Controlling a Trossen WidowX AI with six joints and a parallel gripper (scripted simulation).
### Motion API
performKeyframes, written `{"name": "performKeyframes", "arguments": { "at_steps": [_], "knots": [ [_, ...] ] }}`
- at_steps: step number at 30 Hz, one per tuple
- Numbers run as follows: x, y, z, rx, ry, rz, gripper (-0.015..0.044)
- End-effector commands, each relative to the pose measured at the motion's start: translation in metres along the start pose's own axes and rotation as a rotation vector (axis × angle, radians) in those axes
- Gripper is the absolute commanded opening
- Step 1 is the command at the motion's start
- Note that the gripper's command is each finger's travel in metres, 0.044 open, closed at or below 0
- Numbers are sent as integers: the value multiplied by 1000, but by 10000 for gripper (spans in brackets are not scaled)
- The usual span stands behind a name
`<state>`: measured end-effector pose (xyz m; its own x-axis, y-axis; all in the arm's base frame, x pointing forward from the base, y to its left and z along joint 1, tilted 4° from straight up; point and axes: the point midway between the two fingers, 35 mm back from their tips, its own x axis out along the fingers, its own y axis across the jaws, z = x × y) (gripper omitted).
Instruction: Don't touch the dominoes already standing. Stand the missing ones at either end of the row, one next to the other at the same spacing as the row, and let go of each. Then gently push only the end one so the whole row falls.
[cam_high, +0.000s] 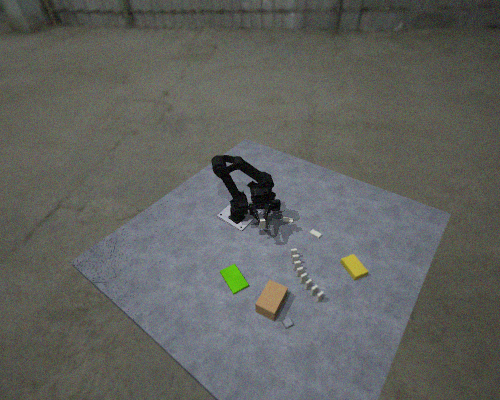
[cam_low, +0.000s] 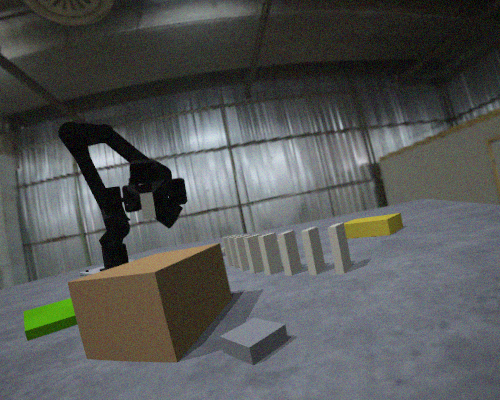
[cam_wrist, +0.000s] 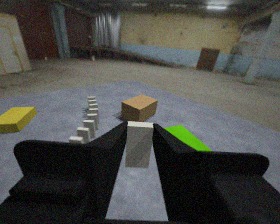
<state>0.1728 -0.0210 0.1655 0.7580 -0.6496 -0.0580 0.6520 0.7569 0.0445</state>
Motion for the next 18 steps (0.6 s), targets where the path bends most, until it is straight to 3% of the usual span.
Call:
{"name": "performKeyframes", "arguments": {
  "at_steps": [1, 18],
  "knots": [
    [0, 0, 0, 2, -2, 2, 107],
    [5, 7, -44, 2, 6, -11, 107]
  ]
}}
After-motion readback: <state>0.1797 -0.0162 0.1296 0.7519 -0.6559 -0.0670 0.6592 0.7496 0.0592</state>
